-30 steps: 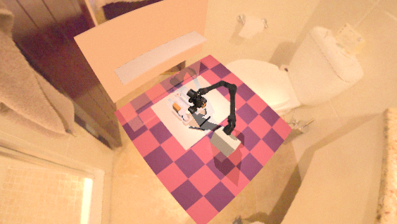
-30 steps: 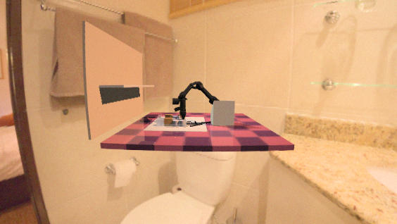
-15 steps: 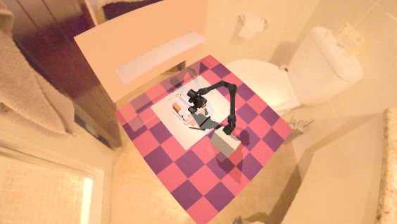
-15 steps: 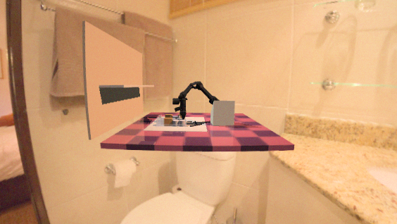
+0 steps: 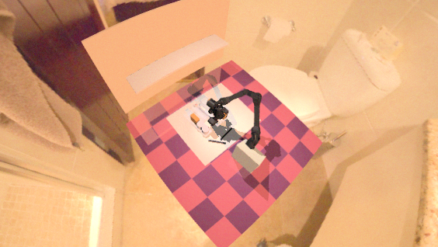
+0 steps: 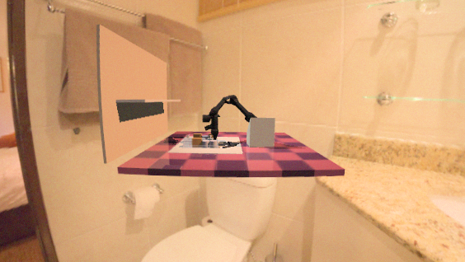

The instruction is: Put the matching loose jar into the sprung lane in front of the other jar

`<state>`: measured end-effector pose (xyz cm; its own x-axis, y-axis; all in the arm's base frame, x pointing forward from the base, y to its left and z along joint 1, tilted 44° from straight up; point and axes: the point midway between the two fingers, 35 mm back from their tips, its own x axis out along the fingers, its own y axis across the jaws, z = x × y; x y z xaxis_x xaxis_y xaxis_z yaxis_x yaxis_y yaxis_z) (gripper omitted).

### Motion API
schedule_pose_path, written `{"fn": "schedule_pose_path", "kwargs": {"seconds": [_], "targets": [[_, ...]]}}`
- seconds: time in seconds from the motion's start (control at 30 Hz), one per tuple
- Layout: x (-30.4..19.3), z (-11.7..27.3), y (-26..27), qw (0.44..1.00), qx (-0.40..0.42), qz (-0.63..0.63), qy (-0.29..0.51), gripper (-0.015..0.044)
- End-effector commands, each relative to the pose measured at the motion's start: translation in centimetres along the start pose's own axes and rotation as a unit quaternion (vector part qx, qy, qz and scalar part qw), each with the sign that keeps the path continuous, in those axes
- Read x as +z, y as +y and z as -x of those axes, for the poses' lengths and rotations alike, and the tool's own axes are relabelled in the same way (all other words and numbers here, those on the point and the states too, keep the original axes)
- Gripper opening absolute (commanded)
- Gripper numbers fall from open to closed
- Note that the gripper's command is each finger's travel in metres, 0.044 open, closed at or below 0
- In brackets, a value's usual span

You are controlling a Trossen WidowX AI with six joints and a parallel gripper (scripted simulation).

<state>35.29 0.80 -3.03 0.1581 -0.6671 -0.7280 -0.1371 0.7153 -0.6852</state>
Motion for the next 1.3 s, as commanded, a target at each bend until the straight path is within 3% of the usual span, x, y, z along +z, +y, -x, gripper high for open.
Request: {"fn": "schedule_pose_path", "kwargs": {"seconds": [0.0,1.13,1.27], "targets": [[0.10,0.01,-0.05,1.000,-0.002,-0.003,-0.004,0.0000],[-0.50,-0.01,0.02,1.000,-0.002,-0.003,-0.004,0.0000],[-0.42,-0.01,0.02,1.000,-0.002,-0.003,-0.004,0.0105]]}}
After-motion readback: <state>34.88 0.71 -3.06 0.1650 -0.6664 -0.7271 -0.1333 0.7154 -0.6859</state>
